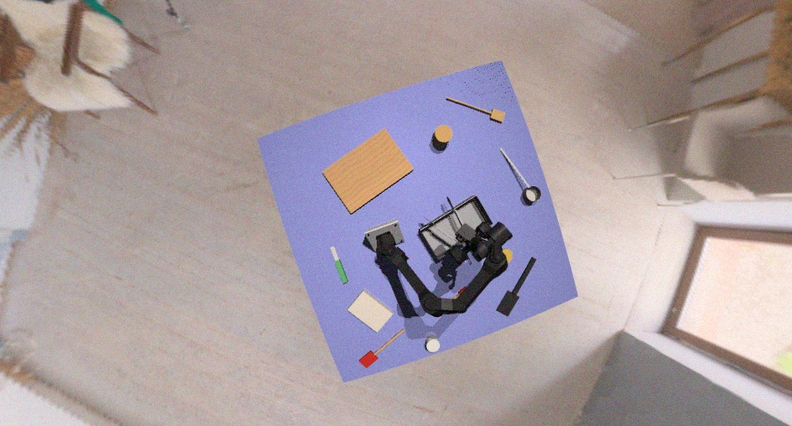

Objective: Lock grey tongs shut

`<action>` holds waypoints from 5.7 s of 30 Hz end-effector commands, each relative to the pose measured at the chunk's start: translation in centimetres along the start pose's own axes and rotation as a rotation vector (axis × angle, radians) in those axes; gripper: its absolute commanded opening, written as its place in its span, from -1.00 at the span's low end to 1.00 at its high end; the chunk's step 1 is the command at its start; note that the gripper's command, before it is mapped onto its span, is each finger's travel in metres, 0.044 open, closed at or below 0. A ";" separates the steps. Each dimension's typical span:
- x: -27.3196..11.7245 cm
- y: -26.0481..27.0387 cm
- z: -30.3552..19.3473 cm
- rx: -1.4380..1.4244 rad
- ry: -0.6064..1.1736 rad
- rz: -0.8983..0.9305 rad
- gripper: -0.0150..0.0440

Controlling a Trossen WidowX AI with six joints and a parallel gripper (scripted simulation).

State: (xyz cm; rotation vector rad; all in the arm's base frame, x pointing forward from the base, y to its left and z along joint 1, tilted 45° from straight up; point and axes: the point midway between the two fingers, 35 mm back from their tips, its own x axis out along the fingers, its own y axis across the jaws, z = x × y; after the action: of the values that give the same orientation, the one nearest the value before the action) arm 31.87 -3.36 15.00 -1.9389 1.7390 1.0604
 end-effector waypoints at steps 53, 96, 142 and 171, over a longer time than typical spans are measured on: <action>8.0 -0.4 0.0 -0.004 -0.005 0.001 1.00; 9.7 -0.2 0.0 0.001 -0.005 0.001 0.15; -1.1 -0.7 0.1 -0.007 -0.005 -0.019 -1.00; -3.9 -4.2 8.0 0.202 -0.026 -0.030 -1.00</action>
State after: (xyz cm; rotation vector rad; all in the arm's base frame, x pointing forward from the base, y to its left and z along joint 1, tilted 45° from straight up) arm 33.27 3.90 12.55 -1.8479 1.7371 0.9067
